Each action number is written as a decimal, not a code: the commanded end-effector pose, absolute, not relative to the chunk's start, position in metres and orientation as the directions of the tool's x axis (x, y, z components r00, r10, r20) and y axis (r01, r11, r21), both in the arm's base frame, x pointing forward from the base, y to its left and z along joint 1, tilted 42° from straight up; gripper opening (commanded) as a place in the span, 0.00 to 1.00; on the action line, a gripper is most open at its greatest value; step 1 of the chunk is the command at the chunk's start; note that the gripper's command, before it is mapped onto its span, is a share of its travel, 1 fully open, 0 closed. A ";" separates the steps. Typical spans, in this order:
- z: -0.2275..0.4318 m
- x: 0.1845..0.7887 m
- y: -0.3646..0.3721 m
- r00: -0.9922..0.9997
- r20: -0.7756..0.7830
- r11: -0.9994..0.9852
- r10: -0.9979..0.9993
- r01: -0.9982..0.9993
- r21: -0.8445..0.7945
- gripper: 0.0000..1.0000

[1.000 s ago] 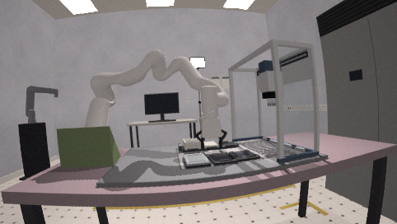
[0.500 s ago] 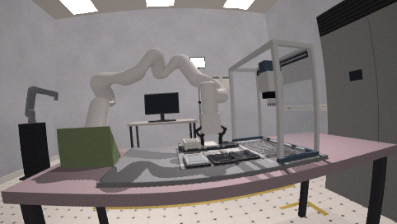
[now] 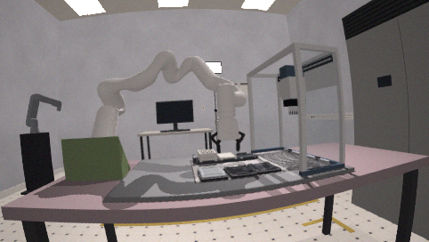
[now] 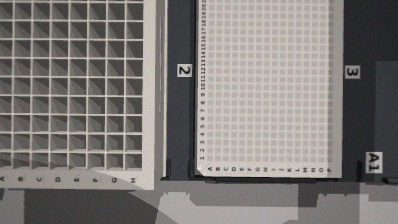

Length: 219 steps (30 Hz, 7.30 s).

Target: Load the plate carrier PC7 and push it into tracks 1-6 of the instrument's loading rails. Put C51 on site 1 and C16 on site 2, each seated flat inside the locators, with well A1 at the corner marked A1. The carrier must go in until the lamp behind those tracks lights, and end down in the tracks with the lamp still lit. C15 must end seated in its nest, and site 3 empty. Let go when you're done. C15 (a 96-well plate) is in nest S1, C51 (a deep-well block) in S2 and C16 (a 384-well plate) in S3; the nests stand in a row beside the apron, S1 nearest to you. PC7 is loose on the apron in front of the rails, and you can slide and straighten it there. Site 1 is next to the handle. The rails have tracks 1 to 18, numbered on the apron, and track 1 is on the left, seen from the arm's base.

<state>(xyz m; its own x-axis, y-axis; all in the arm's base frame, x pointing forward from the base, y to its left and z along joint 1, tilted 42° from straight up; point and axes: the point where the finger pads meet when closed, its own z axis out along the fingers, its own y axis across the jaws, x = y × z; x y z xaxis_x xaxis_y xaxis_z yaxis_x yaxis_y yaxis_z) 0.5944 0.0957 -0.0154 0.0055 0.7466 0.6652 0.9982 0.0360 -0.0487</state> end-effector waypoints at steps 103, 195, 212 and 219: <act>0.164 0.600 0.199 0.005 0.665 0.035 0.747 0.998 -0.047 1.00; 0.089 0.594 0.266 0.005 0.665 0.035 0.746 0.998 -0.047 1.00; 0.082 0.594 0.272 0.005 0.665 0.035 0.746 0.998 -0.047 1.00; 0.079 0.593 0.275 0.005 0.665 0.035 0.746 0.998 -0.047 1.00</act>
